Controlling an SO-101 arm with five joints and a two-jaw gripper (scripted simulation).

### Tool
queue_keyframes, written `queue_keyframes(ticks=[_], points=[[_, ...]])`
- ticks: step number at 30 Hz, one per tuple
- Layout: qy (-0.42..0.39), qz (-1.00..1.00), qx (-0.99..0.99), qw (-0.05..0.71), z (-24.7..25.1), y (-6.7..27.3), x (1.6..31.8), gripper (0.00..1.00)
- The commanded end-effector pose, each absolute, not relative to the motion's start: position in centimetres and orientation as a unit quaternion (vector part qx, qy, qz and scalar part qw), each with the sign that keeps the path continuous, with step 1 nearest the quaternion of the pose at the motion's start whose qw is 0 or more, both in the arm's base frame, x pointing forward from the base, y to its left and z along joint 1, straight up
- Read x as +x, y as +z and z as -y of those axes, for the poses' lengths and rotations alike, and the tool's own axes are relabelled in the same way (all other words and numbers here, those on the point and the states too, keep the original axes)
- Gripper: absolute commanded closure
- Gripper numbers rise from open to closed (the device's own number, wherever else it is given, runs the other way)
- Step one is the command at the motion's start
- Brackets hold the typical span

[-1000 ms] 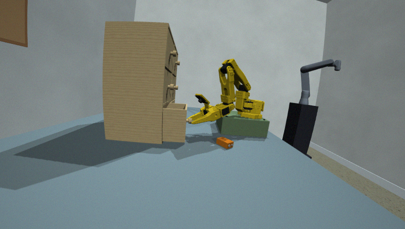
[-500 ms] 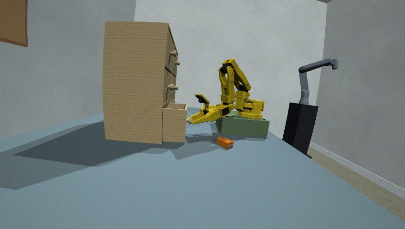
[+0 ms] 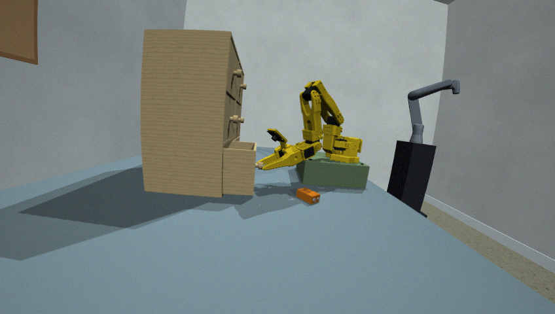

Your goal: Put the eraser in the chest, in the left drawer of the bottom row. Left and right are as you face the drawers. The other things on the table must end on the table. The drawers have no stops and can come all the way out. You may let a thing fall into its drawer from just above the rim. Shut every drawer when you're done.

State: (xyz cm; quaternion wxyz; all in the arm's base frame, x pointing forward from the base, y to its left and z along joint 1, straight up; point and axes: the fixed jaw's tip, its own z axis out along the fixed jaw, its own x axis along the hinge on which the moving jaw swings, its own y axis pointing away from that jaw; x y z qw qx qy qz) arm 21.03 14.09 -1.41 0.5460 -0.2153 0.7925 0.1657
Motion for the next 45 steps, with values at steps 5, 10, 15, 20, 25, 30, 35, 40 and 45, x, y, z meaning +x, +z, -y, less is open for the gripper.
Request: queue_keyframes(ticks=[5,10,15,20,25,30,35,40,45], points=[[0.161,-0.79,-0.215,0.551,-13.96,-1.1,21.28,0.79],[0.161,-0.79,-0.215,0.551,-13.96,-1.1,21.28,0.79],[0.161,-0.79,-0.215,0.551,-13.96,-1.1,21.28,0.8],[0.161,-0.79,-0.215,0.551,-13.96,-1.1,21.28,0.84],[0.161,-0.79,-0.215,0.551,-13.96,-1.1,21.28,0.87],[0.161,-0.79,-0.215,0.551,-13.96,-1.1,21.28,0.89],[0.161,-0.79,-0.215,0.551,-13.96,-1.1,21.28,0.93],[0.161,-0.79,-0.215,0.551,-13.96,-1.1,21.28,0.96],[0.161,-0.79,-0.215,0.551,-13.96,-1.1,21.28,1.0]])
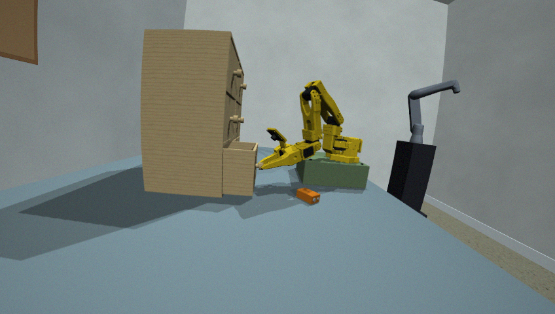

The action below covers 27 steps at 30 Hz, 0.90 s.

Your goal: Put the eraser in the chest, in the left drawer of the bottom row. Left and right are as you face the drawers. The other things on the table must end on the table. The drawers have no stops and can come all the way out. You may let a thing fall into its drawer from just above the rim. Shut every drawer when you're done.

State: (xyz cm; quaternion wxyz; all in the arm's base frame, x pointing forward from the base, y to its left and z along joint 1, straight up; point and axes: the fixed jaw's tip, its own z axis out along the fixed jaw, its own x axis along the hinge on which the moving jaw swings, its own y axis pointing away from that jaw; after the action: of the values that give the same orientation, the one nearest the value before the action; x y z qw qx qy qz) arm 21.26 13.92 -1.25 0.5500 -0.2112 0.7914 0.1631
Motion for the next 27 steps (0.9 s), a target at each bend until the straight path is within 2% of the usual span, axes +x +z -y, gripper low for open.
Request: queue_keyframes(ticks=[1,19,27], points=[[0.161,-0.79,-0.215,0.551,-14.0,-1.1,21.3,1.0],[0.161,-0.79,-0.215,0.551,-14.0,-1.1,21.3,1.0],[0.152,-0.792,-0.206,0.554,-13.8,-1.2,22.4,1.0]])
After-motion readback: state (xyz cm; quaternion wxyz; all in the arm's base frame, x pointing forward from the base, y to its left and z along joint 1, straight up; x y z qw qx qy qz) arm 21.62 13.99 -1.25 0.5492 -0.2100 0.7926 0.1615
